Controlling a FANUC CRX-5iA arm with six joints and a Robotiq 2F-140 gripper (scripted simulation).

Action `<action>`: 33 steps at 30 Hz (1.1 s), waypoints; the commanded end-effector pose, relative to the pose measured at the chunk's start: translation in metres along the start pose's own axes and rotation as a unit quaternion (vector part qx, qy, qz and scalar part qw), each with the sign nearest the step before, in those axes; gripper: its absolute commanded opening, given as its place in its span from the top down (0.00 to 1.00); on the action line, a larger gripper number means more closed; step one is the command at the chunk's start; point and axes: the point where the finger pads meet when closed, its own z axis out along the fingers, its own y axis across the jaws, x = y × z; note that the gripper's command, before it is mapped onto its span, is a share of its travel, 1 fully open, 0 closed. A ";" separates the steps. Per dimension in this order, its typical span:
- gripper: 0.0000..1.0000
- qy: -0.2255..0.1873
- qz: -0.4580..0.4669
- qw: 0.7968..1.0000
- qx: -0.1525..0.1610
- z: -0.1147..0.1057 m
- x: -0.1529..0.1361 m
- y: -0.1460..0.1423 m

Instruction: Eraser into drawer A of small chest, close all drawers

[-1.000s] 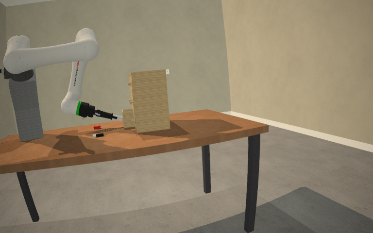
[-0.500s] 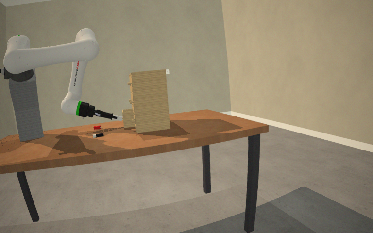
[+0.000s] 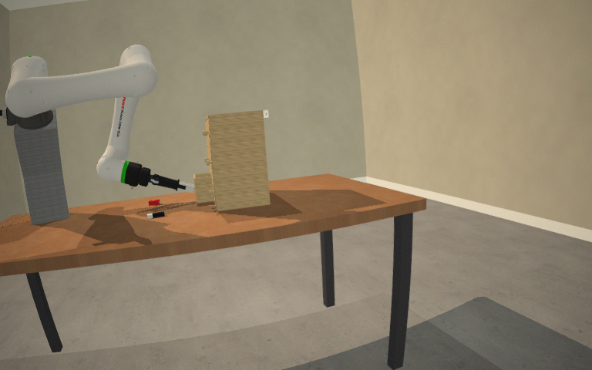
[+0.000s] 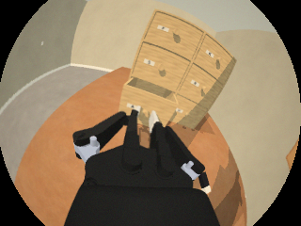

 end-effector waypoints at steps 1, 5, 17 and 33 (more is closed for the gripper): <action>0.80 0.000 0.000 1.000 0.000 0.000 0.000 0.000; 0.80 0.000 0.000 1.000 0.000 -0.002 -0.001 0.000; 0.80 0.000 0.000 1.000 0.000 -0.045 -0.016 0.000; 0.80 0.000 0.000 1.000 0.000 -0.106 0.038 0.000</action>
